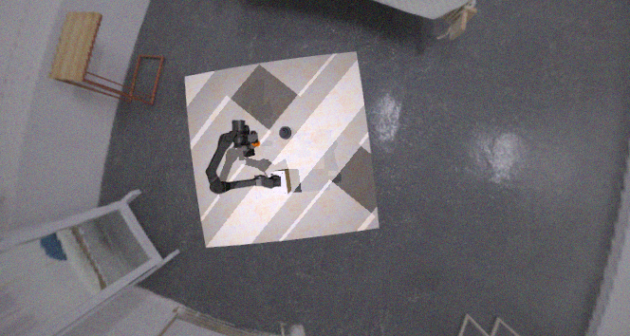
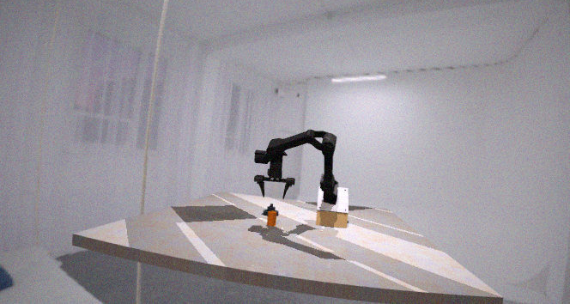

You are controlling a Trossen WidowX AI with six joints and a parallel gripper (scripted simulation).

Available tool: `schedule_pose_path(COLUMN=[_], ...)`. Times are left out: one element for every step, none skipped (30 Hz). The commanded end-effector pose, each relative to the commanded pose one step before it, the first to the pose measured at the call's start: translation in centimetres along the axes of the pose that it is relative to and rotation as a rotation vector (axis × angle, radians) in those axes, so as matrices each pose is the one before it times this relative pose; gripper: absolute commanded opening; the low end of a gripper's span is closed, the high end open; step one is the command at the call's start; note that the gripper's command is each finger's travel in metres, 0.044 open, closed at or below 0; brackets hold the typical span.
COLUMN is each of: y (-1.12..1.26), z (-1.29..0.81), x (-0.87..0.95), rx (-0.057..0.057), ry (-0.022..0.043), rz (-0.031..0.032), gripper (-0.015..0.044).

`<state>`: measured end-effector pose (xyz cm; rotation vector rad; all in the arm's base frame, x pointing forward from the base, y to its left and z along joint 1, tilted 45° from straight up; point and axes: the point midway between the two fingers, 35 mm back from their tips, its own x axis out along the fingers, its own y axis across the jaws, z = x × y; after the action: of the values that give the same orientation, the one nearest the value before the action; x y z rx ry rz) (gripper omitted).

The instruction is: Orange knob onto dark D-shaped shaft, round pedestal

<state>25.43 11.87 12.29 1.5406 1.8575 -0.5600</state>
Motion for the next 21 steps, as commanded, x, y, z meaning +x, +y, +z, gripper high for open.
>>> schedule_pose_path(y=[0.032, 0.0, 0.0, 0.0, 0.0, 0.0, 0.0, 0.0, 0.0, 0.0, 0.0, 0.0, 0.0, 0.0, 0.0, 0.0, 0.0, 0.0, 0.0, 0.0, 0.0], z=[-0.093, 0.0, 0.0, 0.0, 0.0, 0.0, 0.0, 0.0, 0.0, 0.0, 0.0, 0.0, 0.0, 0.0, 0.0, 0.0, 0.0, 0.0, 0.0, 0.0, 0.0], x=[0.002, 0.005, 0.005, 0.005, 0.005, 0.006, 0.006, 0.006, 0.006, 0.006, 0.005, 0.003, 0.001, 0.0, 0.0, 0.0, 0.0, 0.0, 0.0, 0.0, 0.0], rx=[-0.4252, -0.0972, -0.0973, -0.0973, -0.0973, -0.0973, -0.0973, -0.0973, -0.0973, -0.0972, -0.0787, -0.0472, -0.0157, 0.0, 0.0, 0.0, 0.0, 0.0, 0.0, 0.0, 0.0], ry=[0.0041, 0.0, 0.0, 0.0, 0.0, 0.0, 0.0, 0.0, 0.0, 0.0, 0.0, 0.0, 0.0, 0.0, 0.0, 0.0, 0.0, 0.0, 0.0, 0.0, 0.0], rz=[0.0044, 0.00001, 0.00001, 0.00001, 0.0, 0.0, 0.0, 0.0, 0.0, 0.0, 0.0, 0.0, 0.0, 0.0, 0.0, 0.0, 0.0, 0.0, 0.0, 0.0, 0.0], gripper=[0.044, 0.044, 0.044, 0.044, 0.044, 0.044, 0.044, 0.044, 0.044, 0.044, 0.044, 0.044, 0.044, 0.044, 0.044, 0.044, 0.044, 0.044, 0.044, 0.044, 0.044])
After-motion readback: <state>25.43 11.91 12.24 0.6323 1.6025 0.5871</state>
